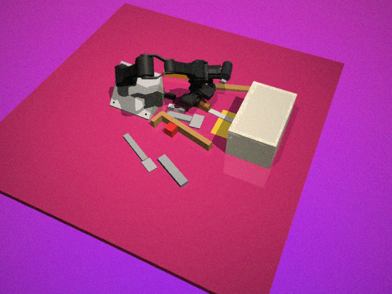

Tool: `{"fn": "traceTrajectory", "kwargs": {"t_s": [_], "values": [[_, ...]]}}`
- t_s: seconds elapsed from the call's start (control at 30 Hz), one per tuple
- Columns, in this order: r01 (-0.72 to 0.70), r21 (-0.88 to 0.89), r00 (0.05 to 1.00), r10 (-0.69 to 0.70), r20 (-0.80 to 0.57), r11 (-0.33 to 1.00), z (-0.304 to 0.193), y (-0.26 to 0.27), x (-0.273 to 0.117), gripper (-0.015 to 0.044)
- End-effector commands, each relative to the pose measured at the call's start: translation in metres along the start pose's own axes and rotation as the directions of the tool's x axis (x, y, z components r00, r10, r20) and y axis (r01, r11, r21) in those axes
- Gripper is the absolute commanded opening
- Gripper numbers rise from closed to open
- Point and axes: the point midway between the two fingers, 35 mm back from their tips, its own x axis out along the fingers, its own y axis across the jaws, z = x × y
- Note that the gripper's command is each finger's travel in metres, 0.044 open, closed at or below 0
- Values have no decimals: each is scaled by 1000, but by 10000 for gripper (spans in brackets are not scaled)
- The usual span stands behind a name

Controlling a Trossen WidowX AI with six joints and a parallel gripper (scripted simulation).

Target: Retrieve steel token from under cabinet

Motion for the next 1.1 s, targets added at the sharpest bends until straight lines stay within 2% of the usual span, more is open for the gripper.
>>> {"fn": "traceTrajectory", "kwargs": {"t_s": [0.0,1.07], "values": [[2,-1,1000,-2,-5,1000,-9,0,1,0],[1,-2,1000,-1,-7,1000,-55,3,1,0]]}}
